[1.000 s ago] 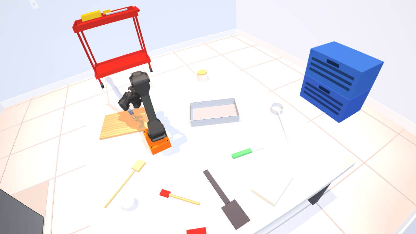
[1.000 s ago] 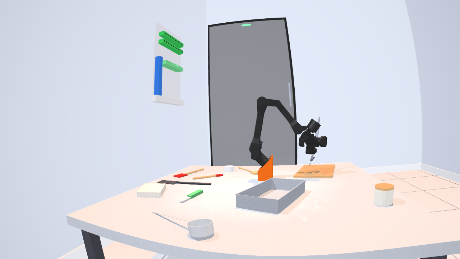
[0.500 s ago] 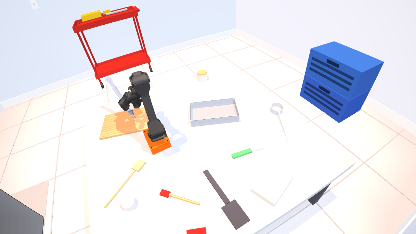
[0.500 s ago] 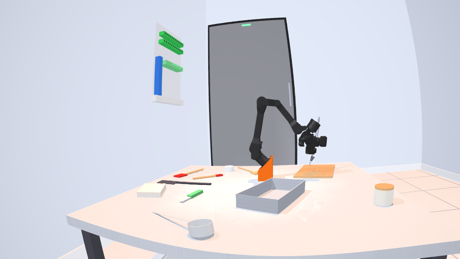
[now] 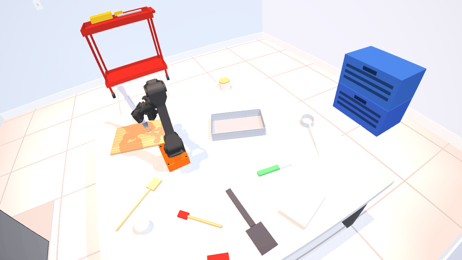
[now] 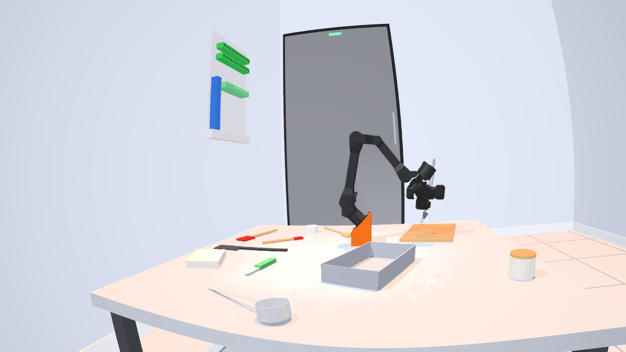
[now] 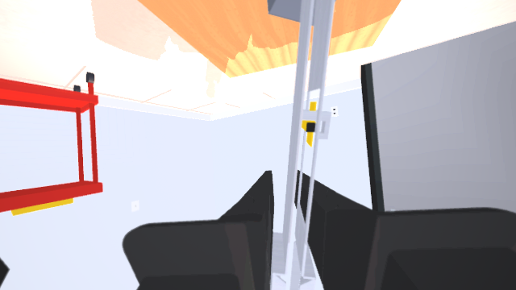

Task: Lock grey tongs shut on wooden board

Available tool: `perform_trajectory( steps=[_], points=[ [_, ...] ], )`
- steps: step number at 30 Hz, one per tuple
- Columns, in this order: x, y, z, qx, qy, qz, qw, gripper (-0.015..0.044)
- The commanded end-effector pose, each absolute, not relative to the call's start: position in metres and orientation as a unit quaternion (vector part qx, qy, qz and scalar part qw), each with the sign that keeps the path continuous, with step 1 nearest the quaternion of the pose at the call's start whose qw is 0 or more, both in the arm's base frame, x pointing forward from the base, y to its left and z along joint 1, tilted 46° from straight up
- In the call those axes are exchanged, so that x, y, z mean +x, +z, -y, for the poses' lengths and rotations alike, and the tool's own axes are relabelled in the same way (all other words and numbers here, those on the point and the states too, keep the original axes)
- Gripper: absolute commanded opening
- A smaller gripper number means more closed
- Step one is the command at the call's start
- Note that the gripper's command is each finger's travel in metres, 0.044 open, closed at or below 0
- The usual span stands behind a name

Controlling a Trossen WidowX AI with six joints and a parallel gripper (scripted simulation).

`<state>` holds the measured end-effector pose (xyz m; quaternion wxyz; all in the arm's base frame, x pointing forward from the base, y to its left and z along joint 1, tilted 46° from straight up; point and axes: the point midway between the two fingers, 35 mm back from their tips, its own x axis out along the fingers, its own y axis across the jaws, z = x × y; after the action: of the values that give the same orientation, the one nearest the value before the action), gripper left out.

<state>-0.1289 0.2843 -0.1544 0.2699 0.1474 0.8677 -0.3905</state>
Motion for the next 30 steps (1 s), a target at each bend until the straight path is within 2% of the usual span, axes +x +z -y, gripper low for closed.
perform_trajectory(
  steps=[1, 30],
  points=[
    [-0.130, -0.155, -0.286, 0.145, -0.394, -0.866, 0.272, -0.0150],
    [-0.149, -0.196, -0.307, 0.070, -0.434, -0.769, 0.463, -0.0150]
  ],
)
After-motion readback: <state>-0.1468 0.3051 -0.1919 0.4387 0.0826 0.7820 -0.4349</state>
